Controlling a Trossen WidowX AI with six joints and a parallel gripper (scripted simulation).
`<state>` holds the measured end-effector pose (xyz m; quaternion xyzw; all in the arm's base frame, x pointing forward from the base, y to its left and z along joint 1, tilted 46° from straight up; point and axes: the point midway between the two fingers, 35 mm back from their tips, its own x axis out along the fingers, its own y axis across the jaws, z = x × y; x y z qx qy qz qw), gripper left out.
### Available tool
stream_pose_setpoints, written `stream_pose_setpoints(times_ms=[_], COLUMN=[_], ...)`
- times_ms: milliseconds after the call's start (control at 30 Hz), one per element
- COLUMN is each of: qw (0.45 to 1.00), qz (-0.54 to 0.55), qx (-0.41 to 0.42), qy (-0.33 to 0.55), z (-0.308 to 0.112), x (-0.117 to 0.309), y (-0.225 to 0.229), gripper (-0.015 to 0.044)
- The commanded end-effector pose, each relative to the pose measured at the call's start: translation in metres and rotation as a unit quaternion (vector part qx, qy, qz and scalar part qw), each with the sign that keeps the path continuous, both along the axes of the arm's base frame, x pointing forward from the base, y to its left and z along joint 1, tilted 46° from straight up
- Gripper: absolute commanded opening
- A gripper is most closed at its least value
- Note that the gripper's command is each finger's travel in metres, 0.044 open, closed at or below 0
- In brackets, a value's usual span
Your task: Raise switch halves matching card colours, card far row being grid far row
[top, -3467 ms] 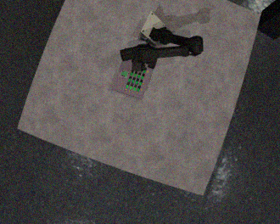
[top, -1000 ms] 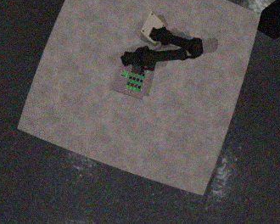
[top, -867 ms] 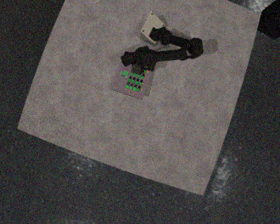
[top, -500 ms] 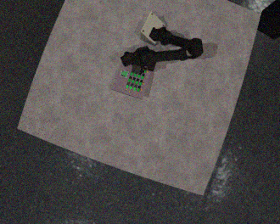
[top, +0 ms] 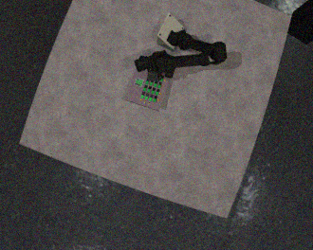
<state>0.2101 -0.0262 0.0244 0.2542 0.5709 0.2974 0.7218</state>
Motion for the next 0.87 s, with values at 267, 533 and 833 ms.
stream_pose_setpoints(times_ms=[267, 533, 833], qw=[1.0, 1.0, 1.0], qz=[0.003, 0.003, 0.003], qx=[-0.005, -0.004, -0.004], qy=[0.0, -0.001, -0.001], z=[0.033, 0.058, 0.058], x=[0.004, 0.06, 0.06], y=[-0.034, -0.031, -0.031], gripper=[0.0, 0.0, 0.0])
